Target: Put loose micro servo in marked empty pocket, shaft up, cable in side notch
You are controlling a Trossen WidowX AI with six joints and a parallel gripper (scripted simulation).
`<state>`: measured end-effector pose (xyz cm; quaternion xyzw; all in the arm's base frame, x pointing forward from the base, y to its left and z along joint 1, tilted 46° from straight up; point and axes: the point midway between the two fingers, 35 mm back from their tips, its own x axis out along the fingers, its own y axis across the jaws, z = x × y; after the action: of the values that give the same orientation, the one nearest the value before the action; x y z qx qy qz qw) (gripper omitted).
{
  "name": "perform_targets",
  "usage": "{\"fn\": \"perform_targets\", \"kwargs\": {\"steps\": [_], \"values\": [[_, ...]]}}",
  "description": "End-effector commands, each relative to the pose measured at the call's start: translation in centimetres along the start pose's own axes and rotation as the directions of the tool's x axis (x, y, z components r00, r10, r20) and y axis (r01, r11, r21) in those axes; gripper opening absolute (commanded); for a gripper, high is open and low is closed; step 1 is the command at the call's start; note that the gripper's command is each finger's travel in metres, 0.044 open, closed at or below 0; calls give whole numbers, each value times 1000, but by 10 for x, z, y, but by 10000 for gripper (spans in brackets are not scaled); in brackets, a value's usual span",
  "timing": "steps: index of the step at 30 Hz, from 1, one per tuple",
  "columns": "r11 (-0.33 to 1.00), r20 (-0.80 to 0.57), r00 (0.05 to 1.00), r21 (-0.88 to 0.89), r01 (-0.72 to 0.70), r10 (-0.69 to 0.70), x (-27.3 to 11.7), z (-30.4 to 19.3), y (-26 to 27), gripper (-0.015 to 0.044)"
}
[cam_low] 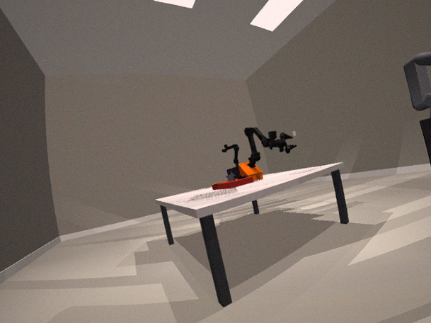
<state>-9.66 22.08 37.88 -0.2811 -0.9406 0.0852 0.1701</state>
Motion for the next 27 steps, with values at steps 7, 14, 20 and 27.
{"fn": "perform_targets", "kwargs": {"steps": [7,14,20,27], "values": [[970,4,978,127,-209,210,-14,-6,58,440],[903,15,926,213,-372,378,-38,-10,104,440],[839,27,876,273,-471,482,-60,-11,133,440],[723,48,788,367,-585,614,-96,-12,168,440]]}}
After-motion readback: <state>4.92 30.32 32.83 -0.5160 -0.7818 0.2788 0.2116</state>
